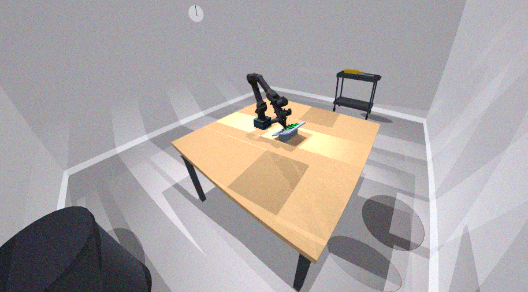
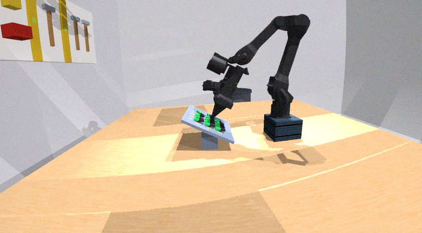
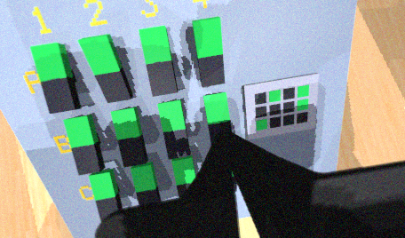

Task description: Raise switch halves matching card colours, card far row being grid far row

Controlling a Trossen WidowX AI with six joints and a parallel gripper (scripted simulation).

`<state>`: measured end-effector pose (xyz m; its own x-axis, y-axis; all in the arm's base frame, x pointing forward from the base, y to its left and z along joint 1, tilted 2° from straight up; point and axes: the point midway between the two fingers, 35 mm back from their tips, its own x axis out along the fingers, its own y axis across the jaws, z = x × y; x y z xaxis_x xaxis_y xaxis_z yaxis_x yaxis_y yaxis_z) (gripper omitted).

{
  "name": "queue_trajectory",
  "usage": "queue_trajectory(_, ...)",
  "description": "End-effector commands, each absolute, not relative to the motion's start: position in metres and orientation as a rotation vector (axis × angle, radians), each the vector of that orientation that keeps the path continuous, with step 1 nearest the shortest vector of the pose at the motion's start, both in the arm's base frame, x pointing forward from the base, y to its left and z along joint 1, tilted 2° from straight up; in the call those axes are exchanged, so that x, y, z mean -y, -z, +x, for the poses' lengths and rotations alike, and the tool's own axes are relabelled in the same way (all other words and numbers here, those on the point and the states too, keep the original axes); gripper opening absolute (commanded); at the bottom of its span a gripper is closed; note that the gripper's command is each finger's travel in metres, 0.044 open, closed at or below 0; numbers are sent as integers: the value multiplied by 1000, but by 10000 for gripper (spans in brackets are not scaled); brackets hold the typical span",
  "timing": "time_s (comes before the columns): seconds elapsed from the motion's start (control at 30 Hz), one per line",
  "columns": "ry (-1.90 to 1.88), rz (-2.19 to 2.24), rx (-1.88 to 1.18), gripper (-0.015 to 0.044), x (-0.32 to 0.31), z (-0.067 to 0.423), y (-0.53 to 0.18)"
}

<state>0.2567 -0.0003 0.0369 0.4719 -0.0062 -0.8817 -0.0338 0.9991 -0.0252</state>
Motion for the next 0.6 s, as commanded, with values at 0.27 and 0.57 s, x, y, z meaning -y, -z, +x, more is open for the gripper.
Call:
queue_trajectory(0.27, -25, -42, -1079, 0, -1, 257, -35)
queue_trajectory(0.57, -25, -42, -1079, 0, -1, 258, -34)
